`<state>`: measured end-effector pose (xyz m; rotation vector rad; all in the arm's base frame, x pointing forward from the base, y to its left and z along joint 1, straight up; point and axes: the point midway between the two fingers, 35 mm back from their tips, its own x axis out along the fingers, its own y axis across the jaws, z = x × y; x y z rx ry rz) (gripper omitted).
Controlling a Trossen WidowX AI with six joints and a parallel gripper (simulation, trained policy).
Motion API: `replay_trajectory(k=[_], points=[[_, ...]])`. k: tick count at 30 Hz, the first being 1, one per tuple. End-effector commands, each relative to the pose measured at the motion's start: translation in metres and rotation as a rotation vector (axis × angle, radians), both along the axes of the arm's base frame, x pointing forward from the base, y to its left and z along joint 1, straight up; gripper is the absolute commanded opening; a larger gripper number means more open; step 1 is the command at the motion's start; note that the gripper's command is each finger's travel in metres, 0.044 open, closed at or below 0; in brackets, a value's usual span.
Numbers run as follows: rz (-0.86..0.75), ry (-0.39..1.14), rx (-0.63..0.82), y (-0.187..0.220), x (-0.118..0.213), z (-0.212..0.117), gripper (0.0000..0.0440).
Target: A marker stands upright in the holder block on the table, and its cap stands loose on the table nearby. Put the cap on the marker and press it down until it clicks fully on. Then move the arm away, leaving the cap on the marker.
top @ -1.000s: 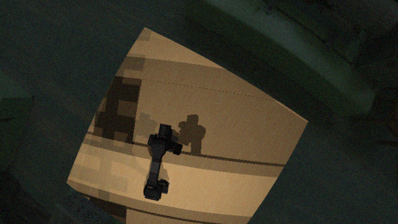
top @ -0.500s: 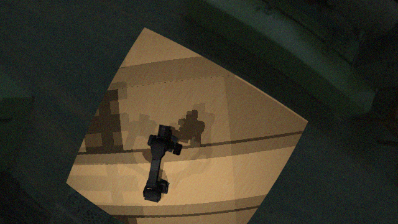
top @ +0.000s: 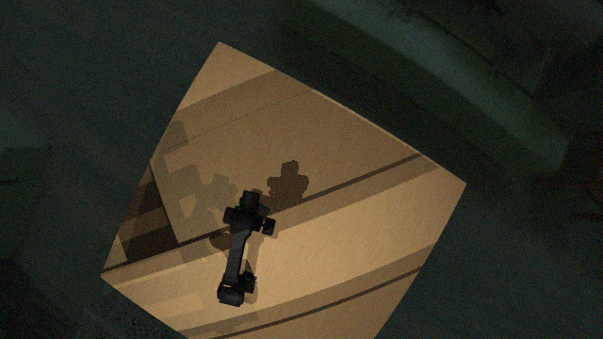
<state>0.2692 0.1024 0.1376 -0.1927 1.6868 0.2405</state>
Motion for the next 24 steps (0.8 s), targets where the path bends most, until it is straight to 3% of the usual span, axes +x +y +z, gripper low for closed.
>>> replay_trajectory(k=[1,24], points=[[0.033,0.020,0.014,0.002,-0.009,0.003,0.0090],[0.112,0.000,0.093,-0.013,-0.042,0.037,0.0092]])
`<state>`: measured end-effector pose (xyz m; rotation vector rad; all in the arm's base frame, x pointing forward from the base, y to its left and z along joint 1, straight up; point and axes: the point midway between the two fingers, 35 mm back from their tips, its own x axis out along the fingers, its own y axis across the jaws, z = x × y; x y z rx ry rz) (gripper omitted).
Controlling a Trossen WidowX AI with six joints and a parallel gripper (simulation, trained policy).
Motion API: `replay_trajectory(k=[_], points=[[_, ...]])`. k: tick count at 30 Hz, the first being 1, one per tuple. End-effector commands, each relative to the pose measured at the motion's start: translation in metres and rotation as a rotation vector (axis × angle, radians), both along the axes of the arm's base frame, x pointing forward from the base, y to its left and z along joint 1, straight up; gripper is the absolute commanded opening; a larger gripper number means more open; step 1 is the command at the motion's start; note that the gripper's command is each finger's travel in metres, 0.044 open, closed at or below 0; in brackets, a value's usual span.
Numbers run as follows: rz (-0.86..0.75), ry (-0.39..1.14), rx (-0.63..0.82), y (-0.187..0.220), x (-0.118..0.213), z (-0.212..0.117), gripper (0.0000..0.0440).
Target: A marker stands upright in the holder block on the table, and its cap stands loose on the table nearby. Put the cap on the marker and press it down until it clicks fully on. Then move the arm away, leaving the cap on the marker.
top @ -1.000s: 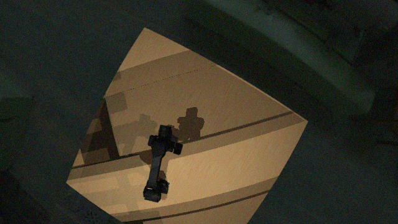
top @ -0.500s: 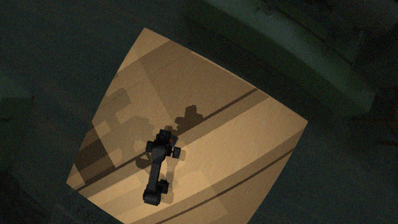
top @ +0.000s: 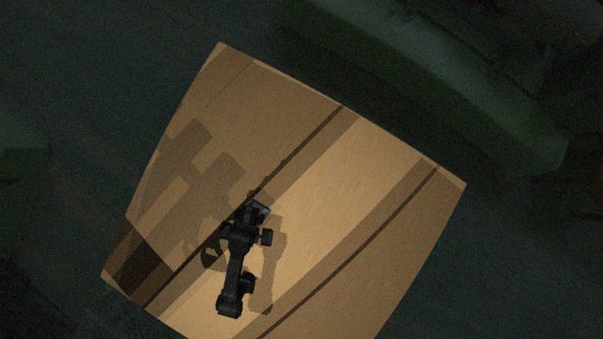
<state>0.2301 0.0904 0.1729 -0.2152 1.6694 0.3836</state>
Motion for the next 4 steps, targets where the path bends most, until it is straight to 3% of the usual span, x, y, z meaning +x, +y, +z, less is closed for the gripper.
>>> replay_trajectory(k=[1,4], points=[[0.017,-0.006,0.014,-0.0010,-0.0044,0.0026,0.0090],[0.032,-0.014,0.024,-0.0018,-0.0079,0.0045,0.0087]])
